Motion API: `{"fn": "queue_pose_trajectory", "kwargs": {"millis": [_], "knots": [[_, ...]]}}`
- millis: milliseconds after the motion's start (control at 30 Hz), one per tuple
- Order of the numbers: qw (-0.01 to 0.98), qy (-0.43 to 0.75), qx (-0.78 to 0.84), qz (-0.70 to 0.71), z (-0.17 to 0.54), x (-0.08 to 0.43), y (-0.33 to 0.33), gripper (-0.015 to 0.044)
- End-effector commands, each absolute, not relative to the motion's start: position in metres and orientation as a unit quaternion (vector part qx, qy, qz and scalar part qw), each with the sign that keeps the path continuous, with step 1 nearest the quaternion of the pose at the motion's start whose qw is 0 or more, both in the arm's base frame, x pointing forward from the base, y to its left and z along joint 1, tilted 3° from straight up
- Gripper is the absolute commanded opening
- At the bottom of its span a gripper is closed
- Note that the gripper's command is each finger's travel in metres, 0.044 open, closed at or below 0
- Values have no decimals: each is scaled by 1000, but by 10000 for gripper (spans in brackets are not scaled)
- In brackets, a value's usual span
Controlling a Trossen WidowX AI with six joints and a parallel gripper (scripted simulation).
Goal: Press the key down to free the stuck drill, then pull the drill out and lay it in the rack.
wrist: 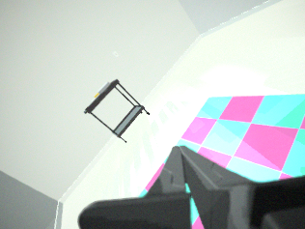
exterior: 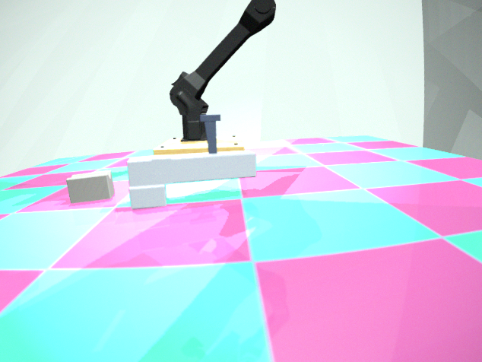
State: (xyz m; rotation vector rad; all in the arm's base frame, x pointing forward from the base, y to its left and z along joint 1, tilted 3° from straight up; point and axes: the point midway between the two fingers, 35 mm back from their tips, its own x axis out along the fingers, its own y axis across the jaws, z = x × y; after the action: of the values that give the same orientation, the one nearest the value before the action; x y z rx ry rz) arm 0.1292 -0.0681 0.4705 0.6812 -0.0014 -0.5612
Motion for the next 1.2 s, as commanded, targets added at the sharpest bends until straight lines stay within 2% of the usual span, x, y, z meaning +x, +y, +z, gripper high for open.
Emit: {"fn": "queue_pose_trajectory", "kwargs": {"millis": [0, 233, 433, 833, 1167], "knots": [[901, 49, 357, -242, 450, 133, -92, 0], [888, 179, 382, -182, 395, 169, -122, 0], [876, 303, 355, -120, 338, 214, -118, 0], [818, 539, 200, -10, 216, 276, -47, 0], [726, 684, -34, 66, 120, 270, 35, 0]]}}
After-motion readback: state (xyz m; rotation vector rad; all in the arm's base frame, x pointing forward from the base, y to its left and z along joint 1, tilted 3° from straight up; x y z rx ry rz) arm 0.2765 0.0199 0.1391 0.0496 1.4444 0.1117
